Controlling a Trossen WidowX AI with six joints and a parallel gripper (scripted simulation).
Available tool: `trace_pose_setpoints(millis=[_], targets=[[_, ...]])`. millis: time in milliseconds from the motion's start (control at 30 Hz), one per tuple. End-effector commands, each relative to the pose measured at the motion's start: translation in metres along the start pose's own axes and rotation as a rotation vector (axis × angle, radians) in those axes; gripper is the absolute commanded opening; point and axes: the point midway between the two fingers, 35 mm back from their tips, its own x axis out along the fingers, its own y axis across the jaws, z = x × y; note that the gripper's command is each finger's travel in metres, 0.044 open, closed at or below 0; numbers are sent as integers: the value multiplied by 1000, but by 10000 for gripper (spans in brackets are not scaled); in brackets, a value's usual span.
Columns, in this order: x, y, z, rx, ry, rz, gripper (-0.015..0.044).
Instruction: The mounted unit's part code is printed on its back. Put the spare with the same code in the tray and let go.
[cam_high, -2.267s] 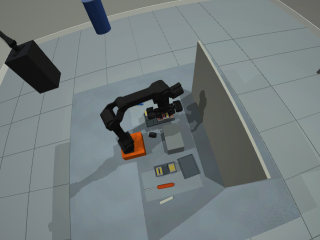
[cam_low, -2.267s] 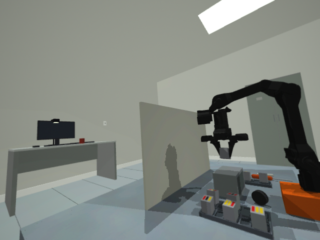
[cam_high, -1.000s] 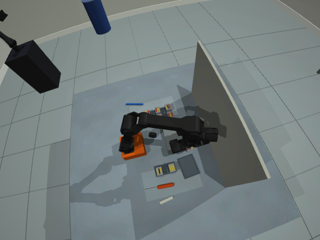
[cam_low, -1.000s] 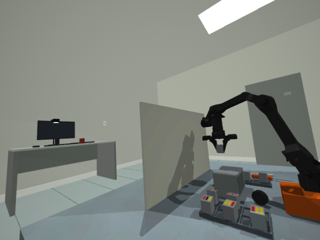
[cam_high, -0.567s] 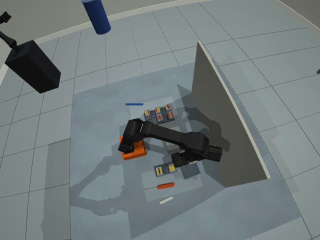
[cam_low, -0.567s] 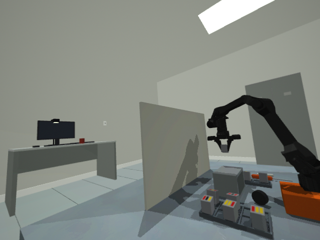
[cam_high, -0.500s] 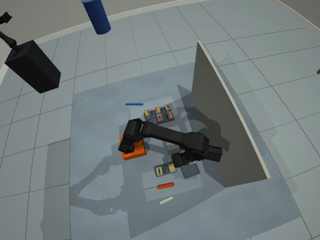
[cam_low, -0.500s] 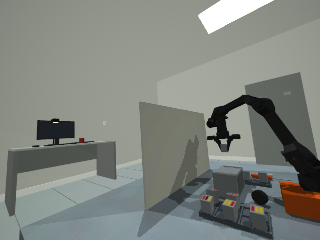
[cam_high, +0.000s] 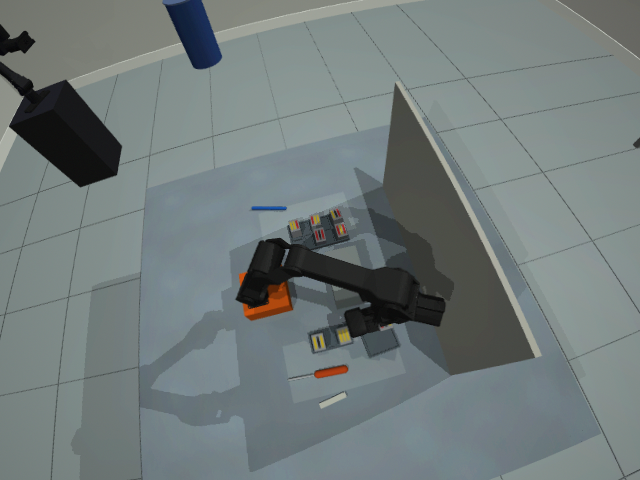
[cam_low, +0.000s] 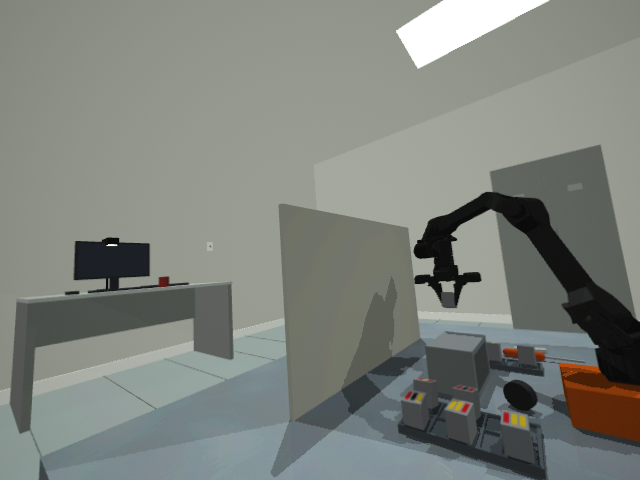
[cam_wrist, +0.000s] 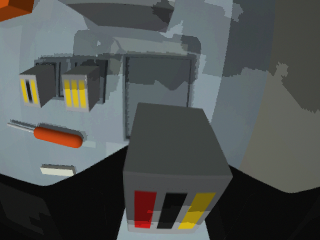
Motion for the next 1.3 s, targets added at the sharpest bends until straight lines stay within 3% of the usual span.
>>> trace_pose_setpoints(millis=[0, 1267], targets=[[4, -1, 0, -4, -2, -4, 0], [38, -6, -2, -4, -2, -4, 0]])
